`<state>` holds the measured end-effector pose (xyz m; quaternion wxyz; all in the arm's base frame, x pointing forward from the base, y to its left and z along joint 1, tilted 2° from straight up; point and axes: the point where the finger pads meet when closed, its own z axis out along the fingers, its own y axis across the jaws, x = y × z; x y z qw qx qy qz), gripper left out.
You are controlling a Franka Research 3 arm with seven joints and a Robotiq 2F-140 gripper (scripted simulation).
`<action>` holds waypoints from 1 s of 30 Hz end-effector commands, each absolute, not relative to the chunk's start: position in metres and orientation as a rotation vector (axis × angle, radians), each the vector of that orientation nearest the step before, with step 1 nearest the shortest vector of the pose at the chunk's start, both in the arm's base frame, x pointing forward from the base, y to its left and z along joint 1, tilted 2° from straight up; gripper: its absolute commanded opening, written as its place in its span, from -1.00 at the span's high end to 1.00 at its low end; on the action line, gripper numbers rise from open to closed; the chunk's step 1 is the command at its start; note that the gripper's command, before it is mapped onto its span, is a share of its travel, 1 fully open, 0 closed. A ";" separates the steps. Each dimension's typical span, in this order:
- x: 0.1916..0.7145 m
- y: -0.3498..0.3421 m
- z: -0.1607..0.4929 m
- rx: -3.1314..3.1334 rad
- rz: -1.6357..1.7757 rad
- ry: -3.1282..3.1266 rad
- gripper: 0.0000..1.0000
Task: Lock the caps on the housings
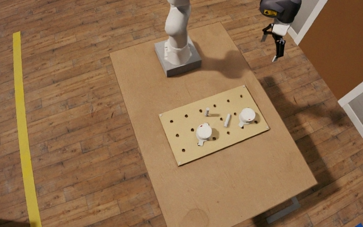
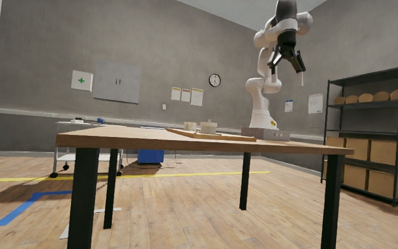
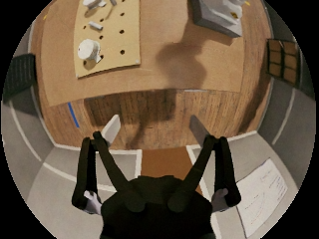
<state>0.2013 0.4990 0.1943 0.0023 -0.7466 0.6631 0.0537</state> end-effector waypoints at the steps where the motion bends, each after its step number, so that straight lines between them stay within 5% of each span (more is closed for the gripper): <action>1: 0.201 0.499 0.194 -2.342 0.169 2.080 -1.00; 24: 0.202 0.498 0.194 -2.338 0.168 2.084 -1.00; 30: 0.286 0.426 0.176 -1.907 0.107 2.491 -1.00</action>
